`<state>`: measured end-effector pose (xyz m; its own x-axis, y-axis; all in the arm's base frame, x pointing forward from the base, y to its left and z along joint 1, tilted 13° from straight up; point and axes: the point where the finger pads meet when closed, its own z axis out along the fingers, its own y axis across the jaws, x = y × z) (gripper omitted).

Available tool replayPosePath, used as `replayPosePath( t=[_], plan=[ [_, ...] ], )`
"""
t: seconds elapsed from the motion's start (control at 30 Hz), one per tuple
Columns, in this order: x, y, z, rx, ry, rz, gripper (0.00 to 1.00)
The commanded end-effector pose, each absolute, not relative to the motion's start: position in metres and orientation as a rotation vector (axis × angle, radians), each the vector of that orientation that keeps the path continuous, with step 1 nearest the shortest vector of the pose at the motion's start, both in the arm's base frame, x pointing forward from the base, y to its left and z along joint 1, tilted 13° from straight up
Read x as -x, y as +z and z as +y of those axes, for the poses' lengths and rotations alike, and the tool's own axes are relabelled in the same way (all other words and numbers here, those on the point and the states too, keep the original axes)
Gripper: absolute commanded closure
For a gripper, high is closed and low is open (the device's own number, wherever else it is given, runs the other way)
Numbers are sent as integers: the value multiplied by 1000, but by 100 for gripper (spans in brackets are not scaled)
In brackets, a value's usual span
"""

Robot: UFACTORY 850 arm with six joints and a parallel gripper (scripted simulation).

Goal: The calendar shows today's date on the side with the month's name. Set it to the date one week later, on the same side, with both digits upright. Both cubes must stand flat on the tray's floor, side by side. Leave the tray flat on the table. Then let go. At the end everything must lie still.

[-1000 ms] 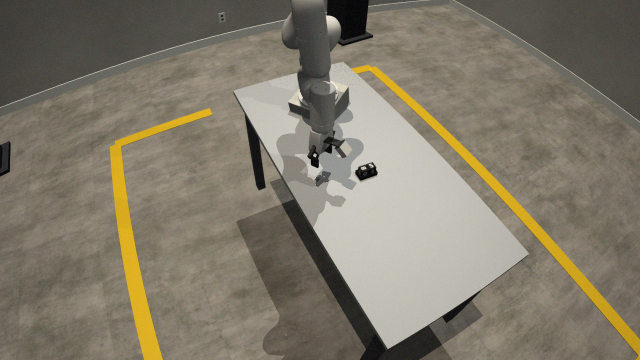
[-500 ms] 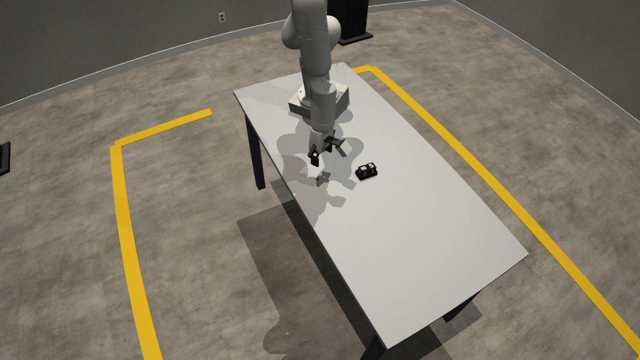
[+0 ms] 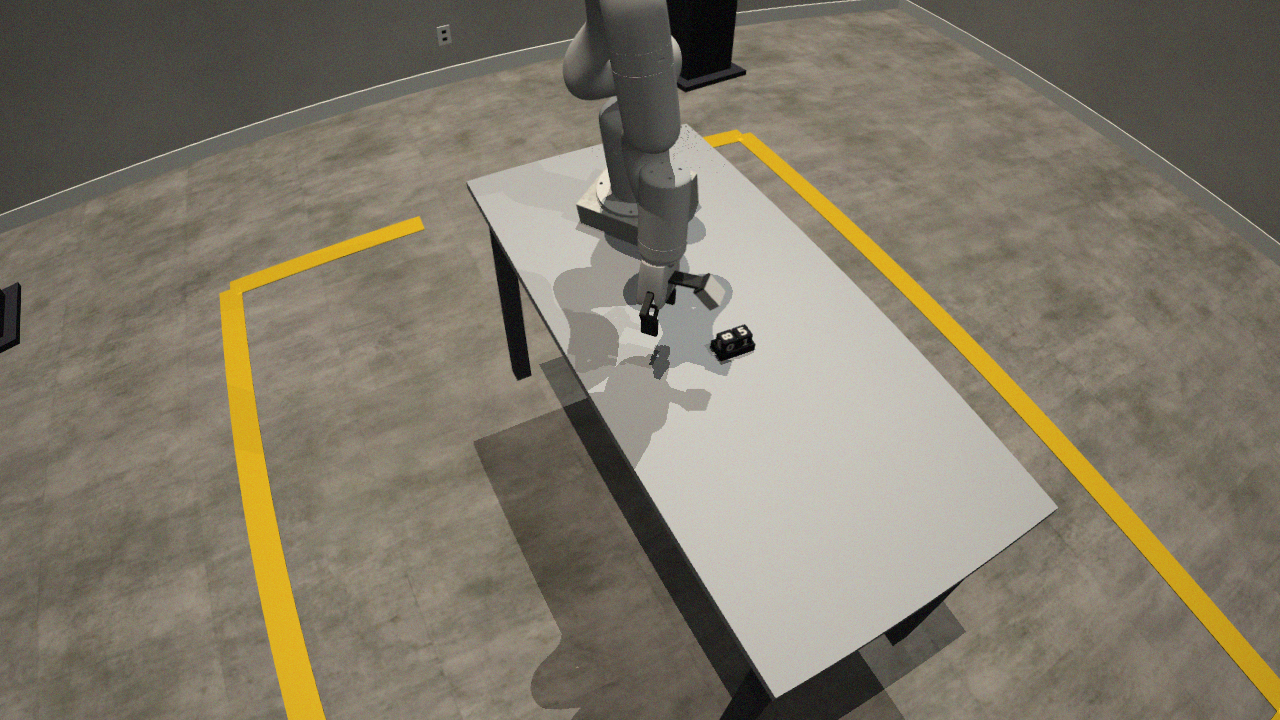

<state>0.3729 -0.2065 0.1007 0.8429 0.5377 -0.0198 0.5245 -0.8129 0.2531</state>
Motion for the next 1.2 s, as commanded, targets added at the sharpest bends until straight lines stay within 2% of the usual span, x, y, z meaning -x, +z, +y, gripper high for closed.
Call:
replayPosePath(
  t=[0.0, 0.97, 1.0, 1.17],
  plan=[
    [-393, 102, -187, -2704, 19, 1048, 0],
    [-449, 102, -92, -2248, -89, 1858, 0],
    [-449, 102, -92, -2248, -89, 1858, 51],
    [-449, 102, -92, -2248, -89, 1858, 51]
  ],
)
